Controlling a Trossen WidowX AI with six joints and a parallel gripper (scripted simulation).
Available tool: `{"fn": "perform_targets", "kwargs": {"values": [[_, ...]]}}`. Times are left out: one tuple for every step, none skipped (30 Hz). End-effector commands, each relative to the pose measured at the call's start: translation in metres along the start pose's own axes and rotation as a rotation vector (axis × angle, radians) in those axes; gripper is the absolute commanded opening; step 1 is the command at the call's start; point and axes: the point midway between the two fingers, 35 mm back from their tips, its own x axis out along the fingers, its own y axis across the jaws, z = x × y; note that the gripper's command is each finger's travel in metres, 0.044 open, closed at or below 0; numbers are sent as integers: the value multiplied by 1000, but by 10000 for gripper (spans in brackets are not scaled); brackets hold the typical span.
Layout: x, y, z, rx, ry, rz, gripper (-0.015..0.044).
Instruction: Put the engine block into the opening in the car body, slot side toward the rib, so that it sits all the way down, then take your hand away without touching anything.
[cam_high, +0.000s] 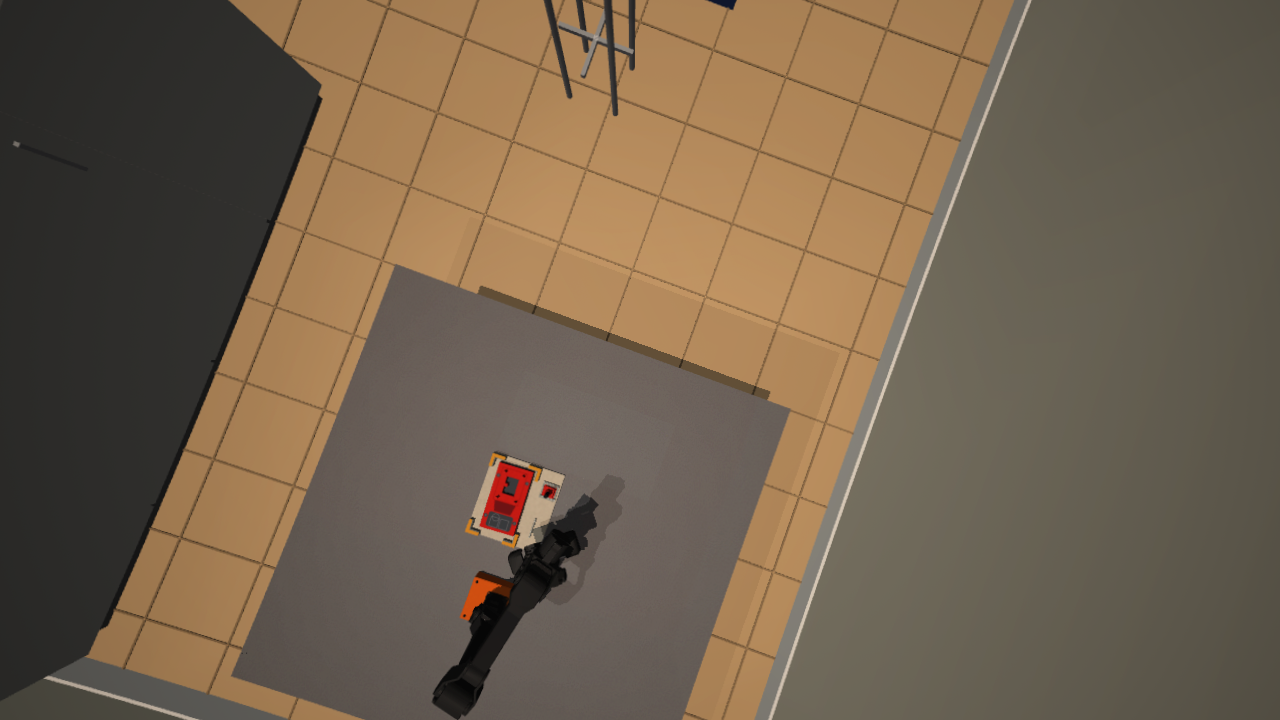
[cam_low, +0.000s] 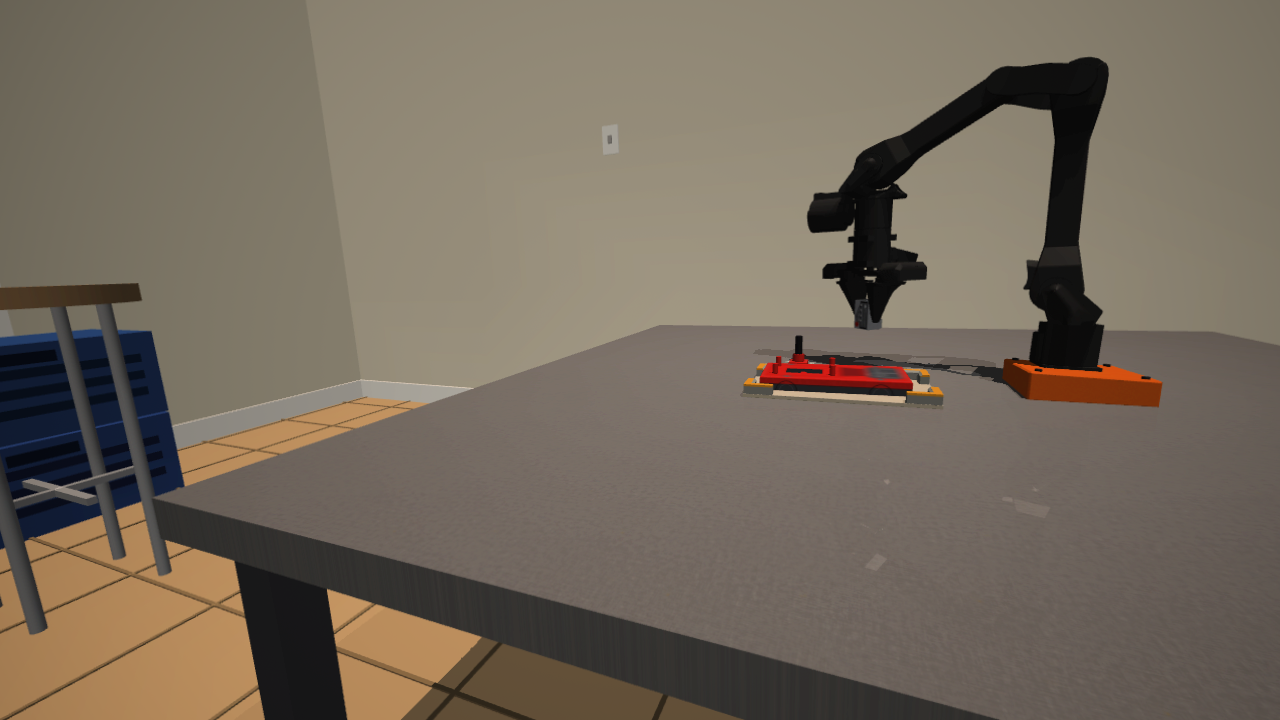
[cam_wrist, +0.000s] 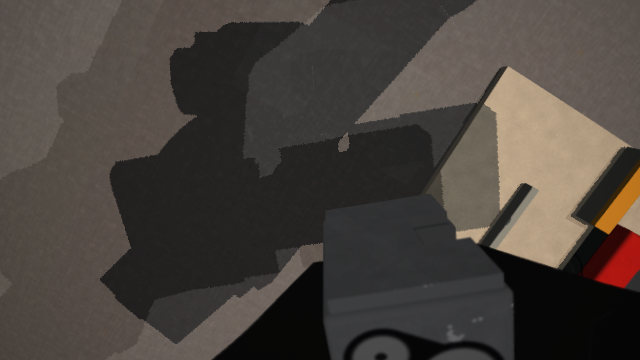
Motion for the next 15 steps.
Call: {"fn": "perform_targets", "kwargs": {"values": [[9,-1,0,5,2,-8,0],[10,-1,0,5,2,-8,0],[12,-1,0,5,2,-8,0],[14,-1,0,5,2,-8,0],[15,-1,0,5,2,-8,0],[17,-1,0,5,2,-8,0],[19,-1,0,5,2,-8,0],[20,-1,0,5,2,-8,0],[22,-1,0,5,2,-8,0],[24,-1,0,5,2,-8,0],[25,-1,0,5,2,-8,0],[27,-1,0,5,2,-8,0],[29,-1,0,5,2,-8,0],[30,-1,0,5,2,-8,0],[32,-2,0,5,2,-8,0]]}}
